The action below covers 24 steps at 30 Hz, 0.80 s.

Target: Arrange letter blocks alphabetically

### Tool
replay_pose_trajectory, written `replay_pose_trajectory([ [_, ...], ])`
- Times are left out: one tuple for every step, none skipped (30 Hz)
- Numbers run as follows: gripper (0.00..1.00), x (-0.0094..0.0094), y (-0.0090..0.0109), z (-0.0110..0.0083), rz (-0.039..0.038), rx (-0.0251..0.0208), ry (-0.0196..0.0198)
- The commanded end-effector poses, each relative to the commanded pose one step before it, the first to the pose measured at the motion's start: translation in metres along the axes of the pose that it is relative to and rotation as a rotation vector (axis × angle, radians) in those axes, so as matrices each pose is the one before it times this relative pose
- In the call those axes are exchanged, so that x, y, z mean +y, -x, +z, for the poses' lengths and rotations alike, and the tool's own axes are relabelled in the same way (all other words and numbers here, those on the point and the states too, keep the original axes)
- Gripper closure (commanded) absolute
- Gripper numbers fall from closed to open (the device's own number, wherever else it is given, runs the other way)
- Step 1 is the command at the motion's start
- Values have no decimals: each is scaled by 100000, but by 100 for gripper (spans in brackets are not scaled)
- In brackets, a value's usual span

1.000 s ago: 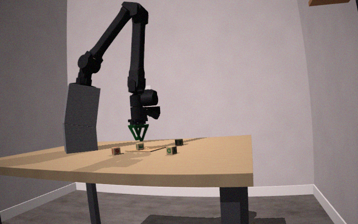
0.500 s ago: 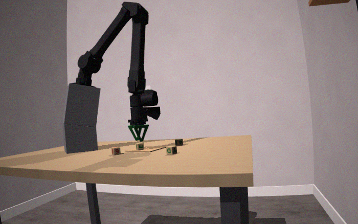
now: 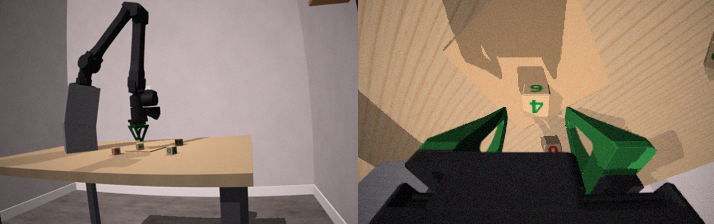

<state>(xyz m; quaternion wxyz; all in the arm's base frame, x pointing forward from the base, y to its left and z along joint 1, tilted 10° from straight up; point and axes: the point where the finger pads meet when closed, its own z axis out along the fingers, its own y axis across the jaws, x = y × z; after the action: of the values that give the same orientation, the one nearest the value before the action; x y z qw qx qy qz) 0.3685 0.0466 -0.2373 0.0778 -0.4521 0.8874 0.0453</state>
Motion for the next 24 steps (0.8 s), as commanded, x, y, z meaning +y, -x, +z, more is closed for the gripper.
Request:
replay_pose_trajectory([
  [35, -65, 519, 333, -219, -866, -688],
  [35, 0, 4, 79, -11, -27, -27],
  [35, -45, 60, 43, -31, -83, -91],
  [35, -25, 43, 63, -21, -48, -52],
  [35, 14, 3, 84, 4, 9, 11],
  [35, 10, -4, 106, 31, 11, 8],
  [35, 7, -11, 128, 60, 14, 6],
  [35, 6, -12, 150, 58, 16, 6],
  [35, 11, -10, 172, 36, 18, 10],
  [35, 15, -2, 191, 7, 14, 9],
  [35, 15, 6, 208, -41, 10, 6],
  [35, 15, 3, 220, -37, 11, 5],
  [35, 7, -3, 227, -12, 11, 0],
  [35, 0, 0, 0, 0, 0, 0],
  [35, 0, 0, 0, 0, 0, 0],
  [35, -218, -234, 187, 501, 9, -163],
  [35, 80, 70, 246, 15, 12, 51],
  [35, 109, 96, 248, -342, 12, 71],
  [35, 60, 51, 232, -207, 11, 37],
  [35, 5, -6, 209, 1, 10, -3],
  [35, 4, -5, 194, 1, 9, -3],
  [35, 4, -5, 176, 1, 8, -2],
  [35, -59, -67, 143, 210, 7, -47],
  [35, -72, -77, 118, 194, 5, -54],
])
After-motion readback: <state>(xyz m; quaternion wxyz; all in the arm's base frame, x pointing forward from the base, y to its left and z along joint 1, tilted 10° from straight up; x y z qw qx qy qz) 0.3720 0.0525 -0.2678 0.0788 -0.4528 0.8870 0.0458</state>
